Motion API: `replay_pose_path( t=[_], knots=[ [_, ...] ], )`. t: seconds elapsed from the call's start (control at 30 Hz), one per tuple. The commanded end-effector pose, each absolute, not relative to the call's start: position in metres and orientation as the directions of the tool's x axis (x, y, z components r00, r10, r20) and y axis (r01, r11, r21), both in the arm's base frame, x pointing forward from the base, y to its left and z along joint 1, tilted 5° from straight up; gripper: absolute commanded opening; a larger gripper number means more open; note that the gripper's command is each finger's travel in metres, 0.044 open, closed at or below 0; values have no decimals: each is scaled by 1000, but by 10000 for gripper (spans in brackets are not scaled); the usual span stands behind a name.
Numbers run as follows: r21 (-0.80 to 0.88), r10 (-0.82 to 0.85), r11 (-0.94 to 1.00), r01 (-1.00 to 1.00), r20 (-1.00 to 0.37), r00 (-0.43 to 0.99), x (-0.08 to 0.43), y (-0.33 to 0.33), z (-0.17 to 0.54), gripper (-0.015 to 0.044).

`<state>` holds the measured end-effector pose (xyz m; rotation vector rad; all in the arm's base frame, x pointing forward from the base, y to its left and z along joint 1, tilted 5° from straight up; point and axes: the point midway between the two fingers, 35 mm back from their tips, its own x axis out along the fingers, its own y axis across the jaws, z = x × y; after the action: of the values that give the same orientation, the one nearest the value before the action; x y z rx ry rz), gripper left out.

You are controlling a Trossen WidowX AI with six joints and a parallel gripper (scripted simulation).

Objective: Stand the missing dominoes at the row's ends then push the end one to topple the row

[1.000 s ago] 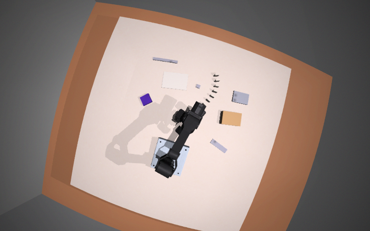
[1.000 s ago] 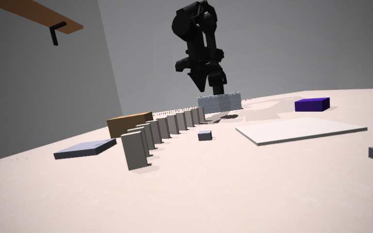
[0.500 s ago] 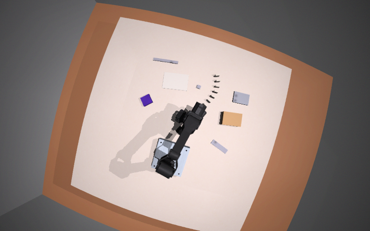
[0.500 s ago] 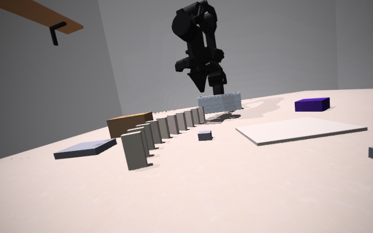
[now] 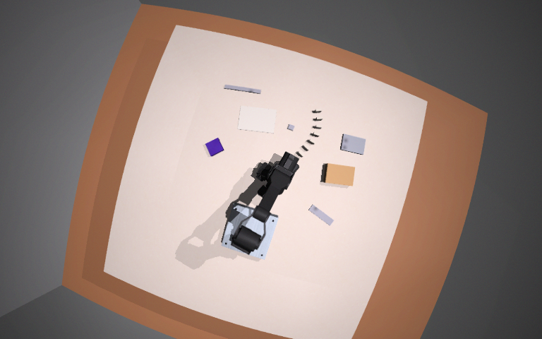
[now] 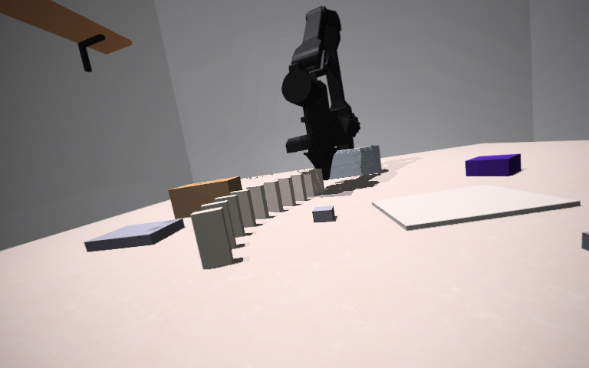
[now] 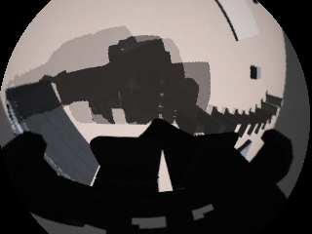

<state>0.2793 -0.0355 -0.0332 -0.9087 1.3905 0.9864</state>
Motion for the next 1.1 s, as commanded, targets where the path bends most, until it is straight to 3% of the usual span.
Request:
replay_pose_path(
  t=[0.0,0.7,1.07],
  knots=[
    [57,19,352,-934,-998,-54,284,-37,-34,0],
    [58,20,359,-931,-998,-54,310,-48,-35,0],
    [53,17,353,-934,-999,-50,334,-59,23,0]
  ],
)
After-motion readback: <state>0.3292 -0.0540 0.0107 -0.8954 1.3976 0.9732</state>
